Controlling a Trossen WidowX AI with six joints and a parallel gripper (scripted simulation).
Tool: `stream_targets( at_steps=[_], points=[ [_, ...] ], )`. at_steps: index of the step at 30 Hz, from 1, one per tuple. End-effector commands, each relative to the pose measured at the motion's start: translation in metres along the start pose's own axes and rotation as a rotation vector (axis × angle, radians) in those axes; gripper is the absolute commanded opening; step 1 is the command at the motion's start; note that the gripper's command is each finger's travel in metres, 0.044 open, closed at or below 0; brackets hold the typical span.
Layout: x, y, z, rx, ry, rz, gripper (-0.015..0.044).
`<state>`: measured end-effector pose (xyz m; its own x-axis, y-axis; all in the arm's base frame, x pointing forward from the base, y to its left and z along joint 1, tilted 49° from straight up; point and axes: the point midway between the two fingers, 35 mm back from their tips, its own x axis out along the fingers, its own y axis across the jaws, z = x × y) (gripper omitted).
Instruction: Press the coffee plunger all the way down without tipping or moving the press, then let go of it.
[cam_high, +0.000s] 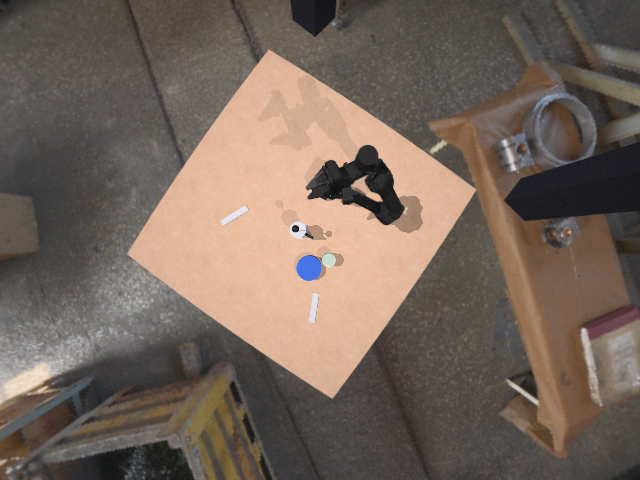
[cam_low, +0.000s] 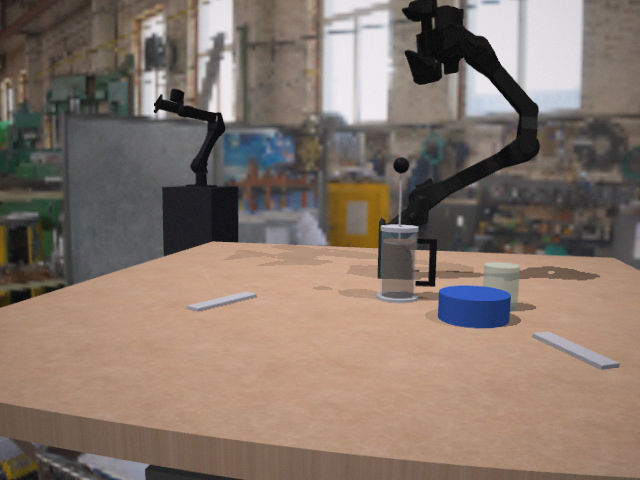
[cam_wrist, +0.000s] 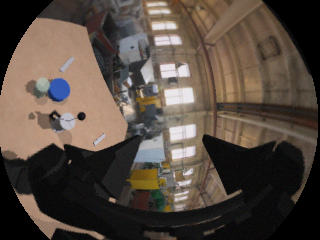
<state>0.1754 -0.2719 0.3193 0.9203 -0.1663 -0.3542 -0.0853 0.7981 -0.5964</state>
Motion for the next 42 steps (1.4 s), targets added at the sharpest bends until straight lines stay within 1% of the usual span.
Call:
stream_targets(
  at_steps=[1, 5, 9, 11, 15, 22, 42],
  points=[
    [0.032, 0.049, -0.011, 0.311, -0.050, 0.205, 0.0440],
    [0.058, 0.111, -0.012, 0.688, -0.056, 0.478, 0.0440],
    [0.066, 0.170, -0.001, 1.081, 0.014, 0.753, 0.0440],
    [0.066, 0.187, 0.004, 1.203, 0.052, 0.839, 0.0440],
    [0.066, 0.198, 0.002, 1.214, 0.048, 0.860, 0.0440],
    [0.065, 0.246, -0.008, 1.194, 0.014, 0.898, 0.0440],
    [0.083, 0.262, -0.001, 1.192, 0.028, 0.889, 0.0440]
  ],
)
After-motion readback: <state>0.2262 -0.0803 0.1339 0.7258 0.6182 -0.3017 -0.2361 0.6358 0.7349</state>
